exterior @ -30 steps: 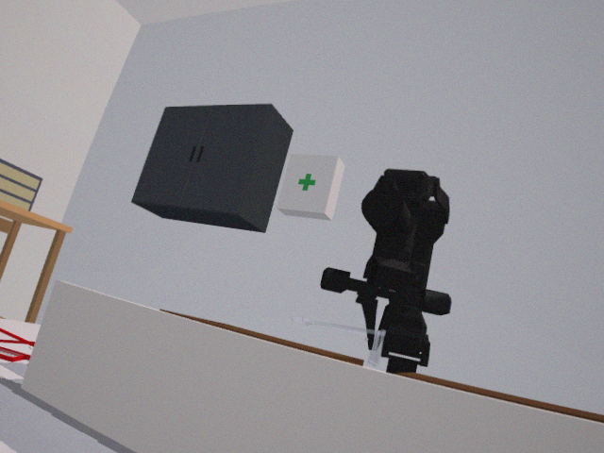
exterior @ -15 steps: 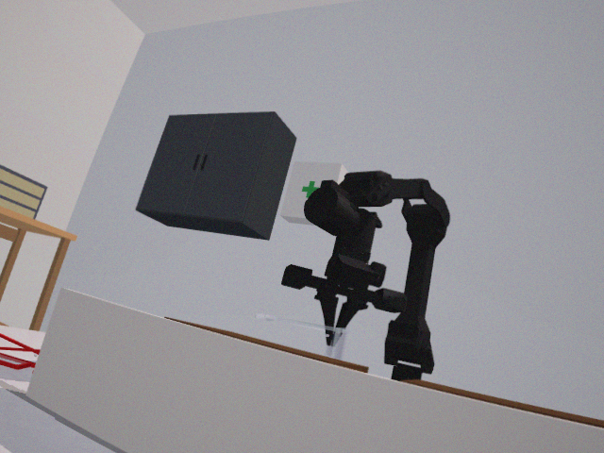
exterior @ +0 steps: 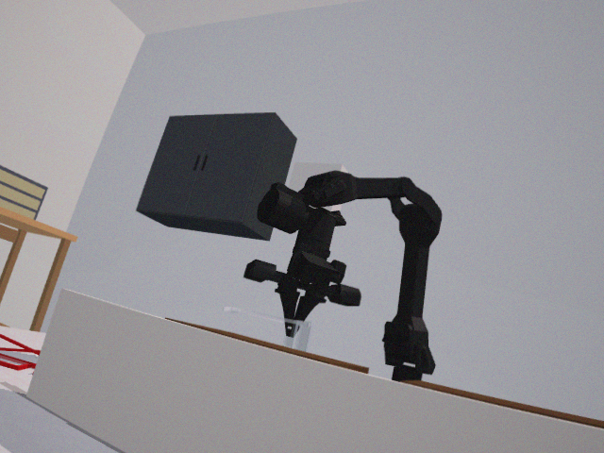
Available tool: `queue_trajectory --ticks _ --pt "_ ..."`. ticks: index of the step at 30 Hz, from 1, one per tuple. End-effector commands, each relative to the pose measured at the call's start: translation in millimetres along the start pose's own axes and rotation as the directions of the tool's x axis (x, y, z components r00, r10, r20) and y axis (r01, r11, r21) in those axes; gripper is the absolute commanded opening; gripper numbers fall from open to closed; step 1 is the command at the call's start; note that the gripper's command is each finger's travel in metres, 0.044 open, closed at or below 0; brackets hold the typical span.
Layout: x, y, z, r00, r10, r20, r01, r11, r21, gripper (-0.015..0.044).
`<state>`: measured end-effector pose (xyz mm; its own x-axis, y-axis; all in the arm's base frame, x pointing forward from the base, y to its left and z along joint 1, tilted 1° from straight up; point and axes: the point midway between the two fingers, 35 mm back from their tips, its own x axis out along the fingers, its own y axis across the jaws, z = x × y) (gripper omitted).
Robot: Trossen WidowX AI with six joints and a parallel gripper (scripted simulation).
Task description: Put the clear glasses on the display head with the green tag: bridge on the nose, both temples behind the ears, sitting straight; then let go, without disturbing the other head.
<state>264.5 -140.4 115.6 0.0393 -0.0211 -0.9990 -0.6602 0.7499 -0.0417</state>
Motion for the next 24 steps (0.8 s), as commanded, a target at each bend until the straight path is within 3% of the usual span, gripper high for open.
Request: queue_trajectory --ticks 1,12,24 --pt "0.3 -11.8 -17.7 1.0 0.003 0.002 -0.002 0.998 -0.056 0.0" --pt "5.3 -20.8 -34.0 1.0 0.002 0.001 -0.002 0.995 -0.1 0.0" --pt "59.8 -20.2 -34.1 1.0 0.002 0.001 -0.002 0.995 -0.1 0.0"
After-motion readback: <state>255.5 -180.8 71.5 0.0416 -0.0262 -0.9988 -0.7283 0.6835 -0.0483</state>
